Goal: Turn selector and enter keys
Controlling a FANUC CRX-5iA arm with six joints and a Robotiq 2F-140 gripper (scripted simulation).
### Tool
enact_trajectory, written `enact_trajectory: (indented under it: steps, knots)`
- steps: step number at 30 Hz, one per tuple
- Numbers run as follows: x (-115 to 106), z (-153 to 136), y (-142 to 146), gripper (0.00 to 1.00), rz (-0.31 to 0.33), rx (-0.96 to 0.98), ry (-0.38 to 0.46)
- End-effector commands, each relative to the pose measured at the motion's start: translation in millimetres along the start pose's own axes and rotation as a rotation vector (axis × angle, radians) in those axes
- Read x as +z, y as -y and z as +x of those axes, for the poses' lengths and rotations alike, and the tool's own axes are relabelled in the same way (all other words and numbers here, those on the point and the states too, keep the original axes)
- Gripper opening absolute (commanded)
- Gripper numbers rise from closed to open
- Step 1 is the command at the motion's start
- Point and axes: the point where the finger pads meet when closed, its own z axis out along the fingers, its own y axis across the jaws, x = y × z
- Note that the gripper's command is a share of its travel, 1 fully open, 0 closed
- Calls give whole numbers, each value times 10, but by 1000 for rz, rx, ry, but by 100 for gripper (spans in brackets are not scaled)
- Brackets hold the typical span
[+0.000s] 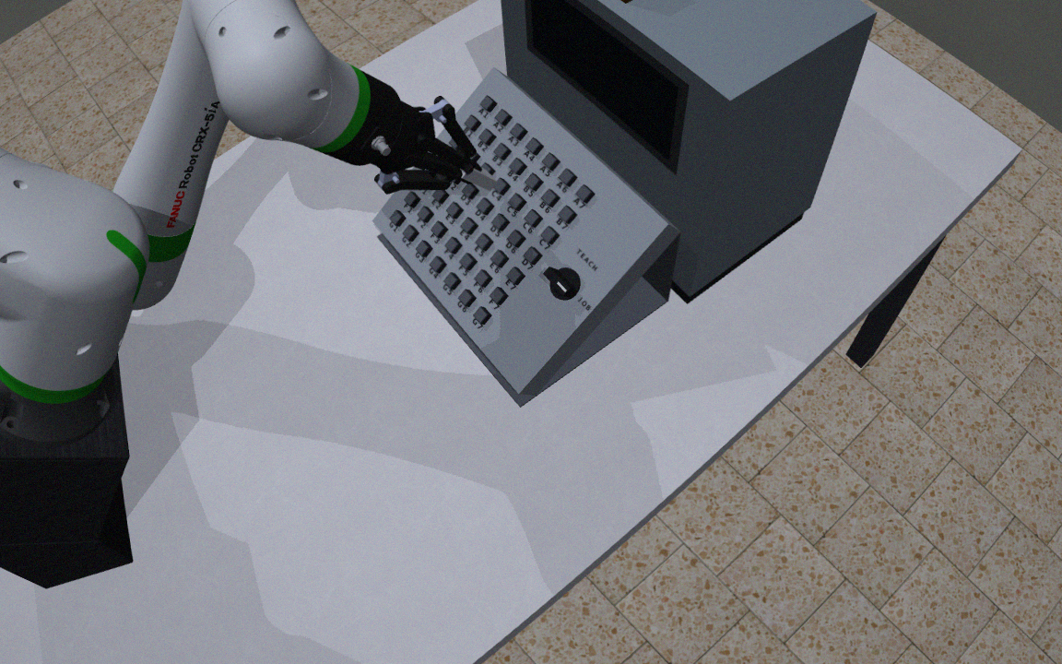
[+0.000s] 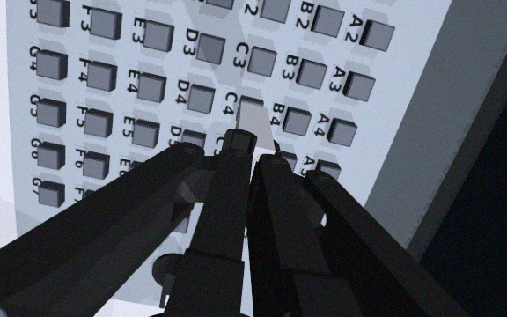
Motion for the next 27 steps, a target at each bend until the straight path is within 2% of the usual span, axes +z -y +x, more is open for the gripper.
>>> enact_trajectory:
  steps: [1,8,16,27]
  knots:
    - [-4,4,-4,0,-1,0,-1]
    - [-6,4,-42,0,-1,0,-1]
    - [-6,4,-323,0,-1,0,-1]
    - [16,4,-344,0,-1,0,-1]
